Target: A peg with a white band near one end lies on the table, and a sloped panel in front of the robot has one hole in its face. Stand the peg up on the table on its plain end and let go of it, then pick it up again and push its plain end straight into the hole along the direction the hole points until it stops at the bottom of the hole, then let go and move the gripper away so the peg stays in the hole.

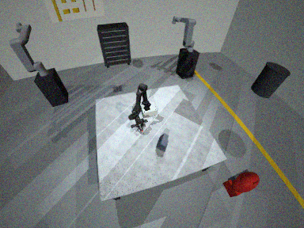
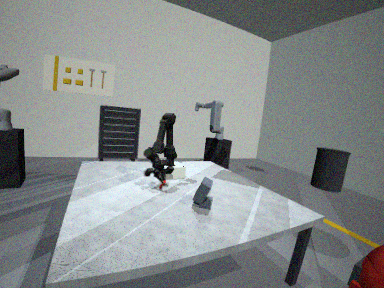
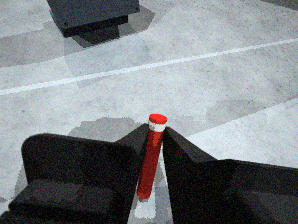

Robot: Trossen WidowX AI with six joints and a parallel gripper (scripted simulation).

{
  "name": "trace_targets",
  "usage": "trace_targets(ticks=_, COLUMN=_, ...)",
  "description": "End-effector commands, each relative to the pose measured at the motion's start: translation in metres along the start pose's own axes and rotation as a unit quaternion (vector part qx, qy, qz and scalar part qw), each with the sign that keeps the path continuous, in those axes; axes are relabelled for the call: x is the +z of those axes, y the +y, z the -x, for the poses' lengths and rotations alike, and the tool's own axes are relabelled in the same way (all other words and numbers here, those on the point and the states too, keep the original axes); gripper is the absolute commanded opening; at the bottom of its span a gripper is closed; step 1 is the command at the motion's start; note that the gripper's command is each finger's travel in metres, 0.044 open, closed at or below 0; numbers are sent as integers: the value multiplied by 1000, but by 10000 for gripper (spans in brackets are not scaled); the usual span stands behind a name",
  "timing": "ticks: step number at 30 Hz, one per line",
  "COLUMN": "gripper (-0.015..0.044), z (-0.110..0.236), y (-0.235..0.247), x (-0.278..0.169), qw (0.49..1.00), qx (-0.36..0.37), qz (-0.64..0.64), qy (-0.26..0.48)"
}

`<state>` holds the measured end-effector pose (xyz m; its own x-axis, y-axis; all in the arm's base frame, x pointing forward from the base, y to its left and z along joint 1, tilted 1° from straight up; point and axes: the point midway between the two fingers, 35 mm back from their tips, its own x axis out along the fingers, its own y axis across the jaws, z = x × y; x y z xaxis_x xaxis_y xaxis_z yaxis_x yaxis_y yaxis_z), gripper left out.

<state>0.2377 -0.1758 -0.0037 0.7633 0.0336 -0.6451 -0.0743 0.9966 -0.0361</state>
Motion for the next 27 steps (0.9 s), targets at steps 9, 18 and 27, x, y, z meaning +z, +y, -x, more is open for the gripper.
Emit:
trace_targets(ticks=9, gripper=49, z=6, y=2, x=-6, qw=999, qx=3, qz=0, qy=-49)
trace_targets(ticks=18, gripper=49, z=11, y=2, x=-9, qw=996, qx=3, qz=0, qy=-88)
trace_targets(ticks=27, gripper=49, z=16, y=2, x=-14, qw=992, qx=3, qz=0, qy=-126)
